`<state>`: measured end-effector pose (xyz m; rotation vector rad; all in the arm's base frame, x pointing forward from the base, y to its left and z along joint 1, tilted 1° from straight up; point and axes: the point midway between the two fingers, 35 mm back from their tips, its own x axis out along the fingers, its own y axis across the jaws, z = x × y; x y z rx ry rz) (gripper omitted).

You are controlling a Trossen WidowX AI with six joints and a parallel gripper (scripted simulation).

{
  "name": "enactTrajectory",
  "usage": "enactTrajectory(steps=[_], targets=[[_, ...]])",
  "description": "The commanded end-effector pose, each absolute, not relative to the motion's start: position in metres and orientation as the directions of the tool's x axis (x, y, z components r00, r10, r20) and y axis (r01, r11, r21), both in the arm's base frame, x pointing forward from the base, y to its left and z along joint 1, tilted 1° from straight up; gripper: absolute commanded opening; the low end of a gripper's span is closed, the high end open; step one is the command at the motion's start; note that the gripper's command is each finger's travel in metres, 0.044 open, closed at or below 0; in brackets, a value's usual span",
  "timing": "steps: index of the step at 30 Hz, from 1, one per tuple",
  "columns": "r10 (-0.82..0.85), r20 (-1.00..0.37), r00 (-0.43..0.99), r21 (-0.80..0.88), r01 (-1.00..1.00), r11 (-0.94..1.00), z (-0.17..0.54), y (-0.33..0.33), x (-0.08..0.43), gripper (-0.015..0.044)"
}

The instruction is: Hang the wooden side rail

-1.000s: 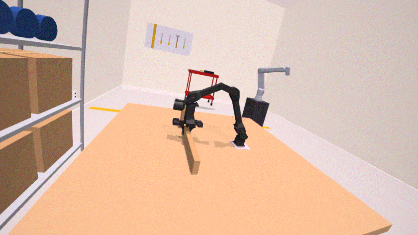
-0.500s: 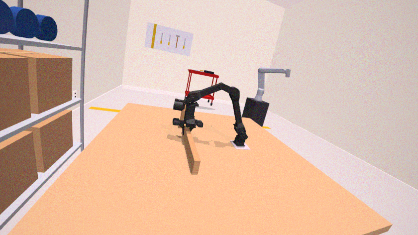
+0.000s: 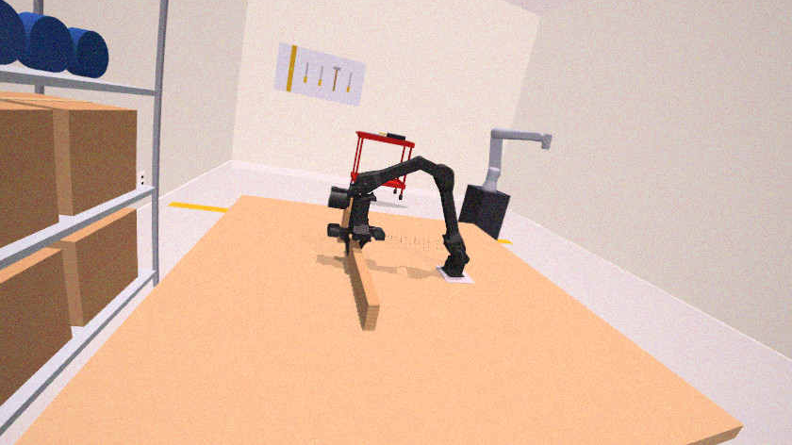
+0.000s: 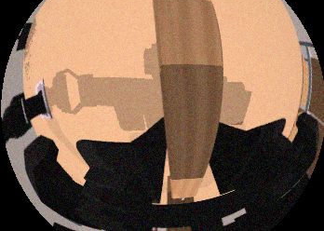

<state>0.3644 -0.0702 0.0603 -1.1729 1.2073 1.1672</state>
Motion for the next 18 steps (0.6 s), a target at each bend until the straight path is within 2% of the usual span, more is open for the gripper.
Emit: enactTrajectory(steps=[1,18], targets=[[0.016,-0.999,0.027,-0.027,-0.999,0.041,0.0648,-0.0698,0.3655,0.0000],[0.016,-0.999,0.027,-0.027,-0.999,0.041,0.0676,-0.0698,0.3654,0.0000]])
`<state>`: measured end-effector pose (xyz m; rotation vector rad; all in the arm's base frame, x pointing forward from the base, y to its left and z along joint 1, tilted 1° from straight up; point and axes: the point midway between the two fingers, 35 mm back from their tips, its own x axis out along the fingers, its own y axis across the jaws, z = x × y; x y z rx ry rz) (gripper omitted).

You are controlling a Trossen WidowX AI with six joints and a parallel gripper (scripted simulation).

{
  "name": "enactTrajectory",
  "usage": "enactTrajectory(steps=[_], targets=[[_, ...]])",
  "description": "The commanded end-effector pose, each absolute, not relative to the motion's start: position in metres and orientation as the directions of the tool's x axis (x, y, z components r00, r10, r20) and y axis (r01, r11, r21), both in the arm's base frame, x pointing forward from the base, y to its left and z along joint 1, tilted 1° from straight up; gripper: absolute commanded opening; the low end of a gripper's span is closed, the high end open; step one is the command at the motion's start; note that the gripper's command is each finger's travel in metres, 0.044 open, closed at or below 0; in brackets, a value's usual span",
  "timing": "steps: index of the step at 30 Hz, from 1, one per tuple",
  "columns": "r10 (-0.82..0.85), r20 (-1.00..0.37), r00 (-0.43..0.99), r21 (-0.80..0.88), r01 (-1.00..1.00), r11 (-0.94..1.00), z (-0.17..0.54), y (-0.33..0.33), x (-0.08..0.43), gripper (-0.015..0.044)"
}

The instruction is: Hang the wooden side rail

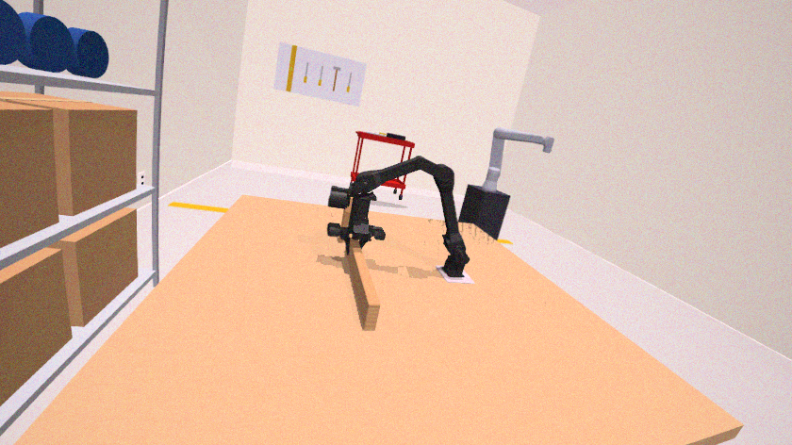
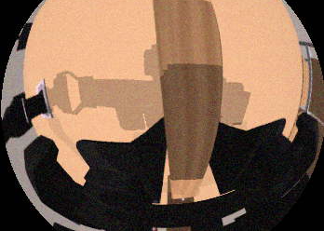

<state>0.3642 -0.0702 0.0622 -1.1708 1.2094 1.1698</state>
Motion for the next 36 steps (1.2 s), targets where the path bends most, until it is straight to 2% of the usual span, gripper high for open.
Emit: enactTrajectory(steps=[1,36], targets=[[0.016,-0.999,0.027,-0.027,-0.999,0.041,0.0678,-0.0698,0.3654,0.0000],[0.016,-0.999,0.027,-0.027,-0.999,0.041,0.0736,-0.0699,0.3653,0.0000]])
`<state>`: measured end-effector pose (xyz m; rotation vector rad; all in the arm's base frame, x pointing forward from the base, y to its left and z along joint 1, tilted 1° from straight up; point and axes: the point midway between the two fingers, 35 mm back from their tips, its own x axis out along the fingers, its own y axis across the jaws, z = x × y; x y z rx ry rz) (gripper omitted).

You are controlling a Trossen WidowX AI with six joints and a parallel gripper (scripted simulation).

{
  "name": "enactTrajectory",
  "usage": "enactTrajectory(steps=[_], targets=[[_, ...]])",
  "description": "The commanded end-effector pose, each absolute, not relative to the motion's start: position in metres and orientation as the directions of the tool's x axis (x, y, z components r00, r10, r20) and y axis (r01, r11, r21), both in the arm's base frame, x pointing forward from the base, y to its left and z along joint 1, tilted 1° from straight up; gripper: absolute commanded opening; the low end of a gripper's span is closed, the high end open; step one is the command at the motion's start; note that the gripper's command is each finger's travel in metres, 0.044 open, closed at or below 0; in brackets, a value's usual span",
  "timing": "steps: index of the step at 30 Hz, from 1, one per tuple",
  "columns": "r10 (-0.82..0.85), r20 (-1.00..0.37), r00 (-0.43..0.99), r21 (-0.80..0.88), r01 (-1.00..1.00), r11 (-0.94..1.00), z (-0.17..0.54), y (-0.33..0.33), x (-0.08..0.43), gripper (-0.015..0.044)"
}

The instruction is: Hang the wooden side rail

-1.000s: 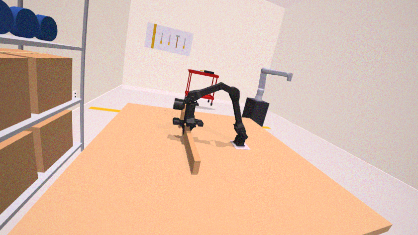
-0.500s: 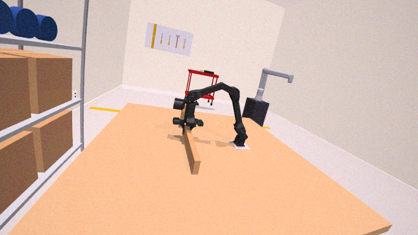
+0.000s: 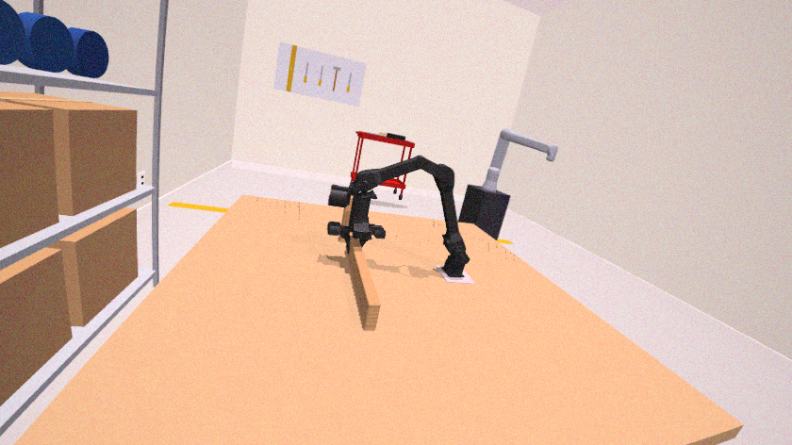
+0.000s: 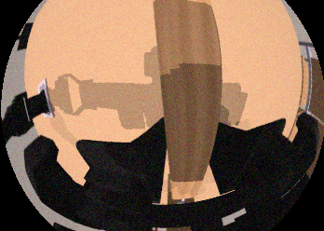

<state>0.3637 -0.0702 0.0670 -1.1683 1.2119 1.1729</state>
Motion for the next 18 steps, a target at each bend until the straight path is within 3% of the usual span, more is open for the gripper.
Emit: enactTrajectory(steps=[1,18], targets=[[0.016,-0.999,0.027,-0.027,-0.999,0.041,0.0738,-0.0699,0.3653,0.0000],[0.016,-0.999,0.027,-0.027,-0.999,0.041,0.0766,-0.0700,0.3652,0.0000]])
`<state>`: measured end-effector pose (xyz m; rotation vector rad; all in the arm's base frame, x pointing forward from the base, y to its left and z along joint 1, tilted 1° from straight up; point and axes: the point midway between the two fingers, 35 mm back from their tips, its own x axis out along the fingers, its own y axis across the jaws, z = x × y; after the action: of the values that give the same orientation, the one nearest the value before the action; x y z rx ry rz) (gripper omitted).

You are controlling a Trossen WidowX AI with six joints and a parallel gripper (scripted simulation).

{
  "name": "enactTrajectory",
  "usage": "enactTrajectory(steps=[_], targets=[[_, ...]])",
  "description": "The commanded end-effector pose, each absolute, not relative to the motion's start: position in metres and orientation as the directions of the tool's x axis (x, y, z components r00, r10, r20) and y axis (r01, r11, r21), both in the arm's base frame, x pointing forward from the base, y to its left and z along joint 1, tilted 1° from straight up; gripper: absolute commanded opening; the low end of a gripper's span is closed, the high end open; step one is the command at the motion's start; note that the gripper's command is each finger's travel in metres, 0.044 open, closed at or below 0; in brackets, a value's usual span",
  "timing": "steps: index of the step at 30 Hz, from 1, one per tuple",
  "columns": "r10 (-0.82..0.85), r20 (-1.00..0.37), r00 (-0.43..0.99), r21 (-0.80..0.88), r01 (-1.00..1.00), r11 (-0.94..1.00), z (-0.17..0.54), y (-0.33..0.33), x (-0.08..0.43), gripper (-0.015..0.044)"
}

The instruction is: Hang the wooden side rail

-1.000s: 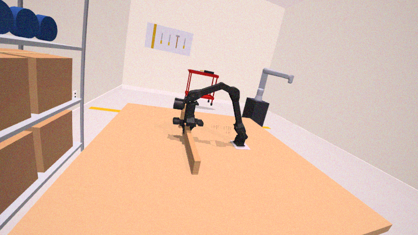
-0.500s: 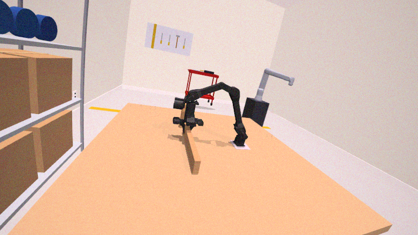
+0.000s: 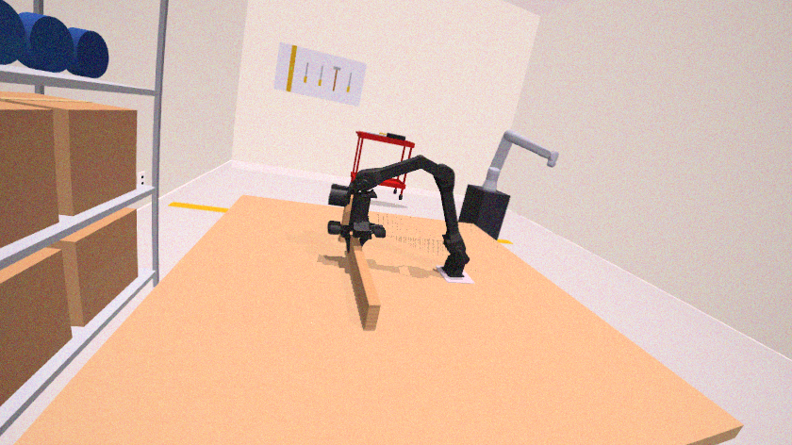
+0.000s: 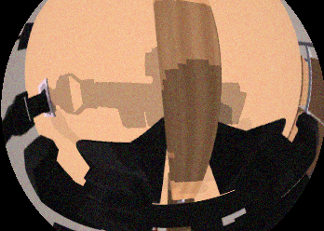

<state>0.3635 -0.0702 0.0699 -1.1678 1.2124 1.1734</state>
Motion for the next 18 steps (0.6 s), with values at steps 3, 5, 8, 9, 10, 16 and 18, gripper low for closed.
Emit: enactTrajectory(steps=[3,5,8,9,10,16,18], targets=[[0.016,-0.999,0.027,-0.027,-0.999,0.041,0.0771,-0.0700,0.3652,0.0000],[0.016,-0.999,0.027,-0.027,-0.999,0.041,0.0774,-0.0700,0.3652,0.0000],[0.016,-0.999,0.027,-0.027,-0.999,0.041,0.0779,-0.0700,0.3652,0.0000],[0.016,-0.999,0.027,-0.027,-0.999,0.041,0.0781,-0.0700,0.3652,0.0000],[0.016,-0.999,0.027,-0.027,-0.999,0.041,0.0783,-0.0700,0.3652,0.0000],[0.016,-0.999,0.027,-0.027,-0.999,0.041,0.0793,-0.0700,0.3651,0.0000],[0.016,-0.999,0.027,-0.027,-0.999,0.041,0.0796,-0.0700,0.3651,0.0000]])
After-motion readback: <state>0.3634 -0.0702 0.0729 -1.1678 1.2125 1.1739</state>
